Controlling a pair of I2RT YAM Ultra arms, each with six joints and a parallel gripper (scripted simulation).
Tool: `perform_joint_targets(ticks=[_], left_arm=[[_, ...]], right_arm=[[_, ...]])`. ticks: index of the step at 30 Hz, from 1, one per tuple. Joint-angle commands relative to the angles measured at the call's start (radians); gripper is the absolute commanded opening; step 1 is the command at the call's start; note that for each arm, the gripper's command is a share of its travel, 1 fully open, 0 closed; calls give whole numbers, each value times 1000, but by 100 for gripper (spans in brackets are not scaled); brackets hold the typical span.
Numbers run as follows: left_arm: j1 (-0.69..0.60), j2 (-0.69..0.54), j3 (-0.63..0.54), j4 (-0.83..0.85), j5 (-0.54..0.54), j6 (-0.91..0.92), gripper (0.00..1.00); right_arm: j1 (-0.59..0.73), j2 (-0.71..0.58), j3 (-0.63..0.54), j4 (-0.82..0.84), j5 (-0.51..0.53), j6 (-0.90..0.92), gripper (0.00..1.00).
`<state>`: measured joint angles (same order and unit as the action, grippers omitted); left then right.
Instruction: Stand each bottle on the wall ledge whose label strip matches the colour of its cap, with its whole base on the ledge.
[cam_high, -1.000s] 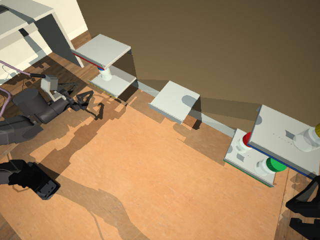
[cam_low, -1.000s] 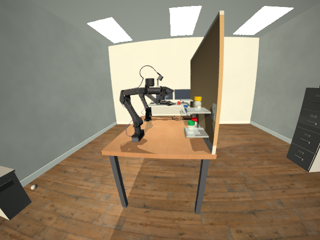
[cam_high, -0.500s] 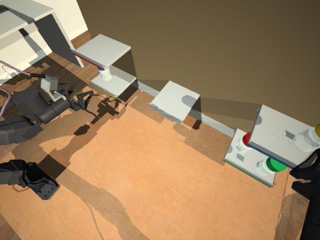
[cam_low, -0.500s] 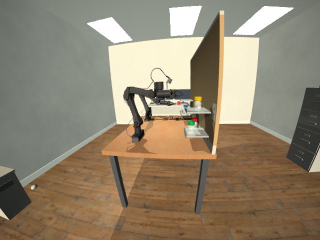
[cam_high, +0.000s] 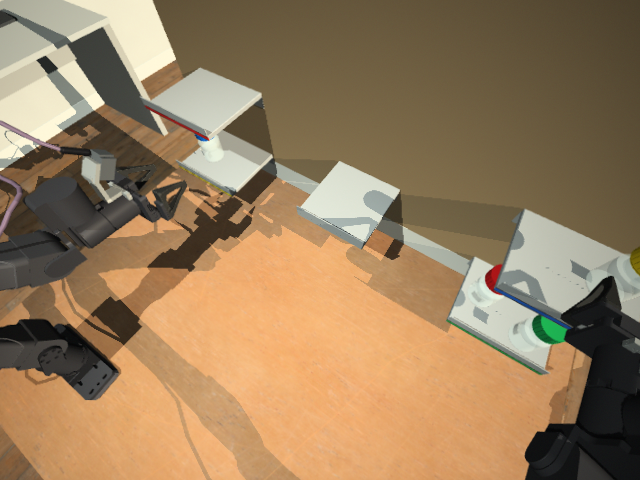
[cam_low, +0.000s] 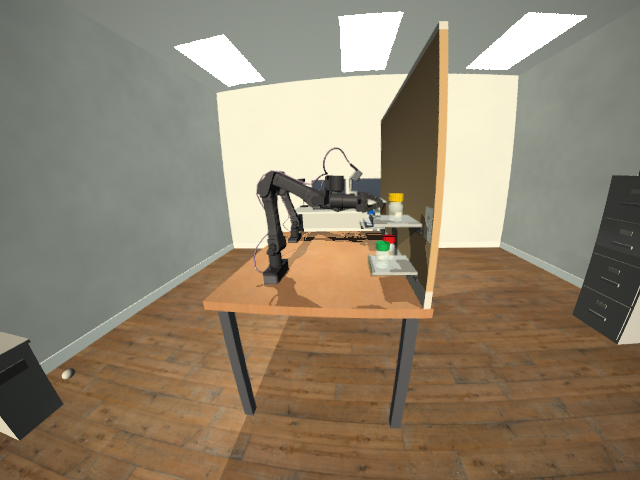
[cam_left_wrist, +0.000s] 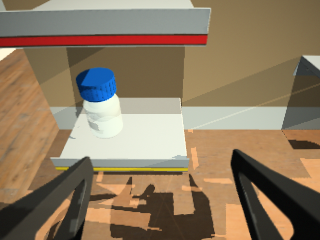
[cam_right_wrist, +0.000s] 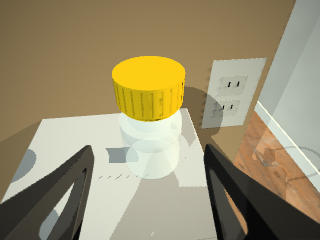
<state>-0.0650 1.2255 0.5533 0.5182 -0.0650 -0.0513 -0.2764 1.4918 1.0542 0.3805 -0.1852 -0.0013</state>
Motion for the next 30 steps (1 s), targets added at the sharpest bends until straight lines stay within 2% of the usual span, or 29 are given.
perform_joint_targets(ticks=[1,14,30], left_arm=[[5,-16,6,19,11,-3,100],[5,-16,6,19,11,-3,100],[5,-16,6,19,11,-3,100]], right_arm=[[9,9,52,35,12,5,81],[9,12,56,35,11,5,81],[22,81,178,-30,25,5,81]])
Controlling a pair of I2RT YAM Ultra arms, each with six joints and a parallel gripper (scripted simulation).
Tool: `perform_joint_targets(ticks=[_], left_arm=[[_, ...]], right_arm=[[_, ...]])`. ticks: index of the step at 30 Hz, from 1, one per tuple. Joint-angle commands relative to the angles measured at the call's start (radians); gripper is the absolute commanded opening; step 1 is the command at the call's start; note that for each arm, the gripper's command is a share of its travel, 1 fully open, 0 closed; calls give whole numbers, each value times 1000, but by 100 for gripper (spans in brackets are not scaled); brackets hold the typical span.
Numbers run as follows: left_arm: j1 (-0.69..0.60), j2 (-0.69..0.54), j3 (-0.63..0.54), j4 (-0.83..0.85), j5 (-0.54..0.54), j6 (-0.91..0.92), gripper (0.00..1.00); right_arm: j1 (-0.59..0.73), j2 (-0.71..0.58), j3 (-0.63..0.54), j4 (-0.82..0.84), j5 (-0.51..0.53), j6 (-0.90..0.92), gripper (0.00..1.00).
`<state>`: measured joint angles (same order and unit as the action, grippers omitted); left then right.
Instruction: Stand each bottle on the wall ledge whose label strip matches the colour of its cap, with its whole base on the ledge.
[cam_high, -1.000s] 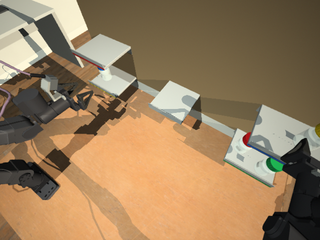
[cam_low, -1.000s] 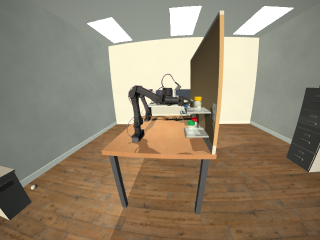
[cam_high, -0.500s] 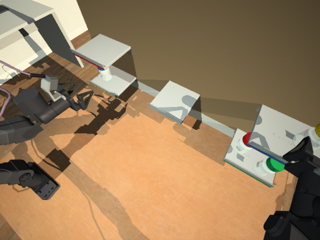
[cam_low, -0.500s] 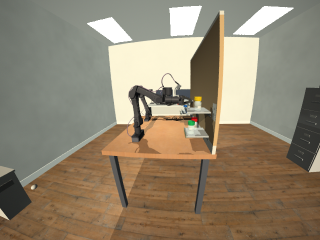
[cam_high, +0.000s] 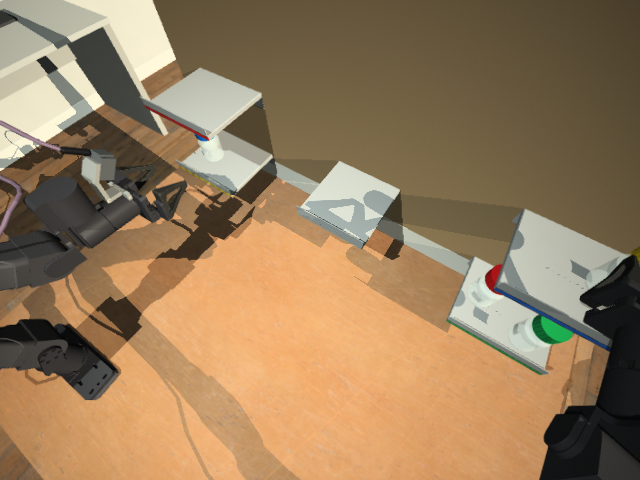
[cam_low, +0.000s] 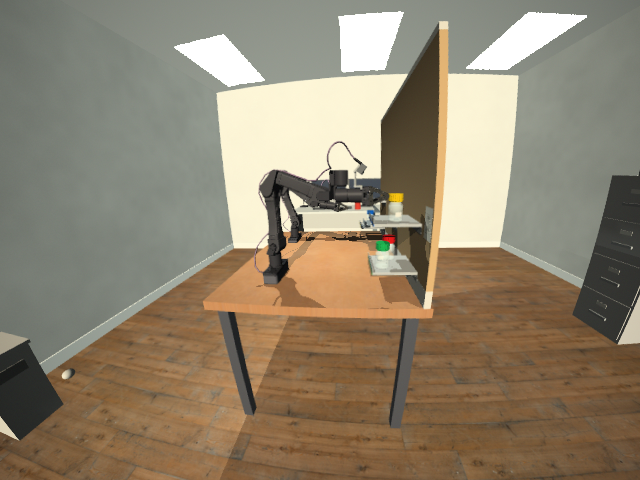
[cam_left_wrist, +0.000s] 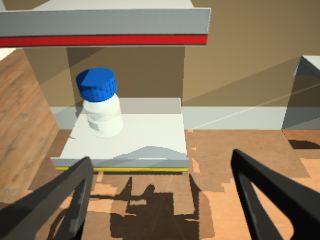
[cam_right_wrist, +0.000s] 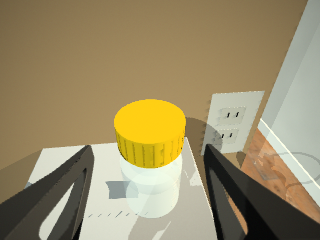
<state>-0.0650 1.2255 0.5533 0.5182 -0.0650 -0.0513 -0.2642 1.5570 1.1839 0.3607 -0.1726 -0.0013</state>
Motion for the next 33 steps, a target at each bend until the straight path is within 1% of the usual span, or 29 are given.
perform_joint_targets(ticks=[1,22,26,27,29,30,33], left_arm=[[5,-16,6,19,11,-3,100],[5,-16,6,19,11,-3,100],[5,-16,6,19,11,-3,100],[5,-16,6,19,11,-3,100],[5,-16,6,19,11,-3,100],[5,-16,6,19,11,-3,100],[5,-16,6,19,11,-3,100]], right_arm=[[10,21,54,-10,13,5,81],[23,126,166,-16,26,5,81],[23,131,172,-14,25,5,81],[22,131,172,-12,25,5,72],[22,127,171,-8,24,5,72],[22,127,171,-6,24,5,68],[22,127,171,-6,24,5,68]])
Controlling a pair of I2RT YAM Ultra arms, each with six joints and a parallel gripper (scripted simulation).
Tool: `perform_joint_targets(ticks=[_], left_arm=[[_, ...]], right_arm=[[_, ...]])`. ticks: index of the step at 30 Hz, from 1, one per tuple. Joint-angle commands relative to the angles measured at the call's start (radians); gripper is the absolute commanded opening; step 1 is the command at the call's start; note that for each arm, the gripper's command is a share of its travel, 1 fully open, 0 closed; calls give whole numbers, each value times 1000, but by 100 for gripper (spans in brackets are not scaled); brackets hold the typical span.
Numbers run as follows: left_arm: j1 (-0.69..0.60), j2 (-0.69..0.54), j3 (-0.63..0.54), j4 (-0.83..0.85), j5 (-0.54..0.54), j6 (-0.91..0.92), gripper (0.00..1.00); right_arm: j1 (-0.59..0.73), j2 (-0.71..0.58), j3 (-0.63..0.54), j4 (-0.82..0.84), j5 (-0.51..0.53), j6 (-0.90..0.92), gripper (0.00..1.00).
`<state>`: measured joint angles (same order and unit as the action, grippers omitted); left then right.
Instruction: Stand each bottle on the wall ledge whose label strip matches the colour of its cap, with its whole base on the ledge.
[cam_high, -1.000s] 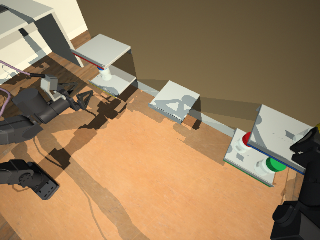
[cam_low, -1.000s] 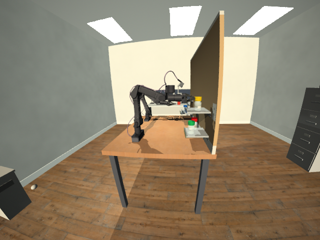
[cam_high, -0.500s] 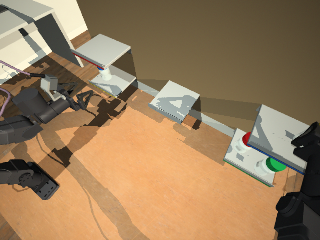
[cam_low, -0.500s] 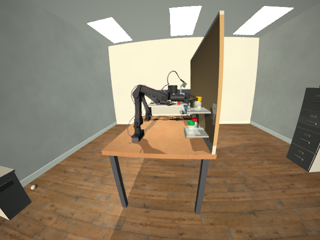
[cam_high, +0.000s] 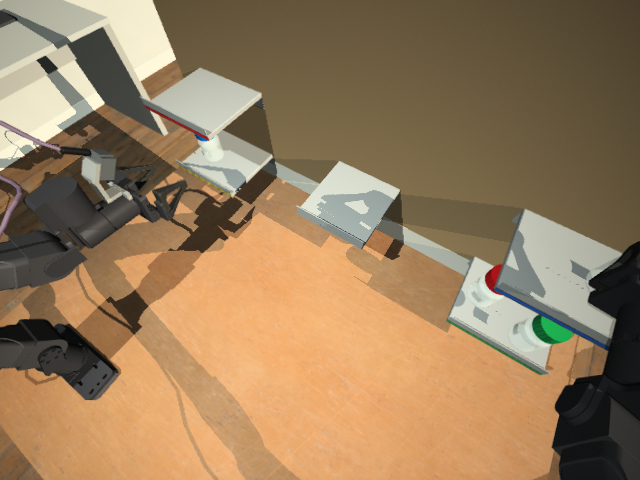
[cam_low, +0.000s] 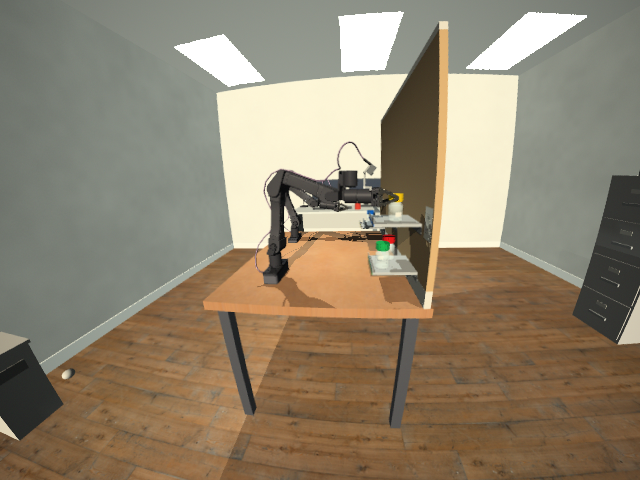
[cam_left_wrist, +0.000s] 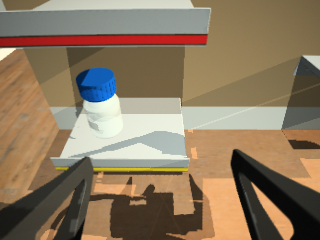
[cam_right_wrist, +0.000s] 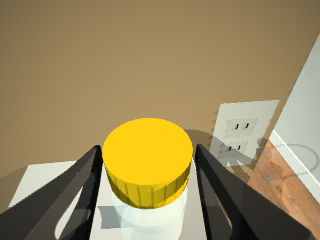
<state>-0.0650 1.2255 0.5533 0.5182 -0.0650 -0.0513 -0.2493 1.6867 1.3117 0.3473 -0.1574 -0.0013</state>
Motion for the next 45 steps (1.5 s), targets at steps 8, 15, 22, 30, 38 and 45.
perform_joint_targets(ticks=[8,15,22,30,38,45], left_arm=[[5,-16,6,19,11,-3,100],[5,-16,6,19,11,-3,100],[5,-16,6,19,11,-3,100],[5,-16,6,19,11,-3,100],[5,-16,6,19,11,-3,100],[5,-16,6,19,11,-3,100]], right_arm=[[2,-8,34,7,2,1,55],[1,-16,30,7,1,1,40],[1,-23,50,-16,1,1,40],[1,-33,208,-186,1,2,50],[1,-4,292,-249,1,2,50],[-6,-40,275,-217,2,1,50]])
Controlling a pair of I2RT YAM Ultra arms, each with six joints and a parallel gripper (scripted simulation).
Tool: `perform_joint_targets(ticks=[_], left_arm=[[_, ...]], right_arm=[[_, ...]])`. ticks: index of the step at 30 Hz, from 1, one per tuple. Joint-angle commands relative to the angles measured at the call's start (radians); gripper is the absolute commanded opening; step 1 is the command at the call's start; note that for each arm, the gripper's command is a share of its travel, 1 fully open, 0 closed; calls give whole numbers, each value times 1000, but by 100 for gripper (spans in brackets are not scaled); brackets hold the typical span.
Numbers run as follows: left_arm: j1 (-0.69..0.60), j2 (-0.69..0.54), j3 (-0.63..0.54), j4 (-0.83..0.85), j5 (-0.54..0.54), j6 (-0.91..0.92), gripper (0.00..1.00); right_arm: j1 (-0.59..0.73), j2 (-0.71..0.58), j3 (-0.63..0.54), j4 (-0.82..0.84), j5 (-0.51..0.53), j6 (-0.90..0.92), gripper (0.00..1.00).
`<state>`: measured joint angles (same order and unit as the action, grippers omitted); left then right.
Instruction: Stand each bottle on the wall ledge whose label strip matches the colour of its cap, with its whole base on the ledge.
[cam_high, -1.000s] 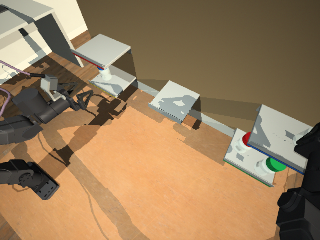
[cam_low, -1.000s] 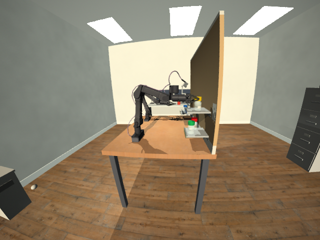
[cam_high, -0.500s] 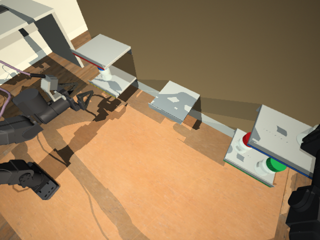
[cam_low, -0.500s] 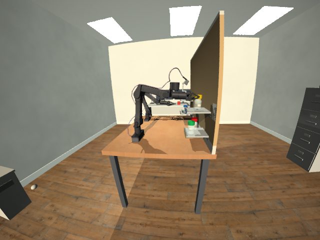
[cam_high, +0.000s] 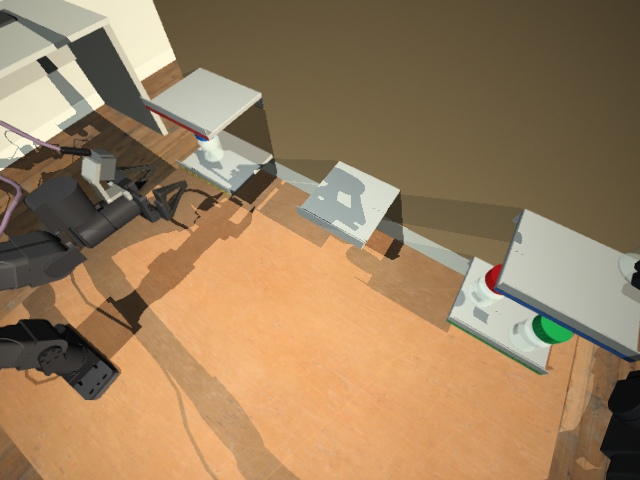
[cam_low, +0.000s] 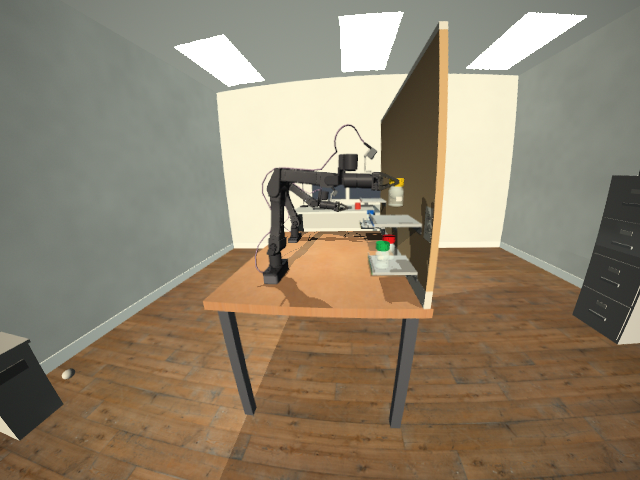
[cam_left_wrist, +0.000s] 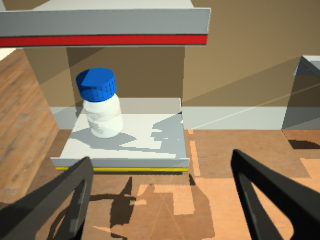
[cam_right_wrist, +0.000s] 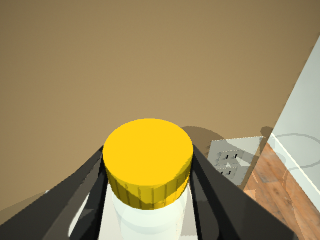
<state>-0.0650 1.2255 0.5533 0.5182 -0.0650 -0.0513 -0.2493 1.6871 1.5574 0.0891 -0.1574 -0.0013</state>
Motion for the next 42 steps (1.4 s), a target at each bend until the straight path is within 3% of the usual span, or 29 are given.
perform_joint_targets(ticks=[1,10,32,42], left_arm=[[5,-16,6,19,11,-3,100],[5,-16,6,19,11,-3,100],[5,-16,6,19,11,-3,100],[5,-16,6,19,11,-3,100]], right_arm=[[-9,-46,28,44,8,1,50],[-13,-99,4,74,7,-1,50],[-64,-424,-296,36,-53,-2,50],[-92,-537,-380,-27,-84,1,50]])
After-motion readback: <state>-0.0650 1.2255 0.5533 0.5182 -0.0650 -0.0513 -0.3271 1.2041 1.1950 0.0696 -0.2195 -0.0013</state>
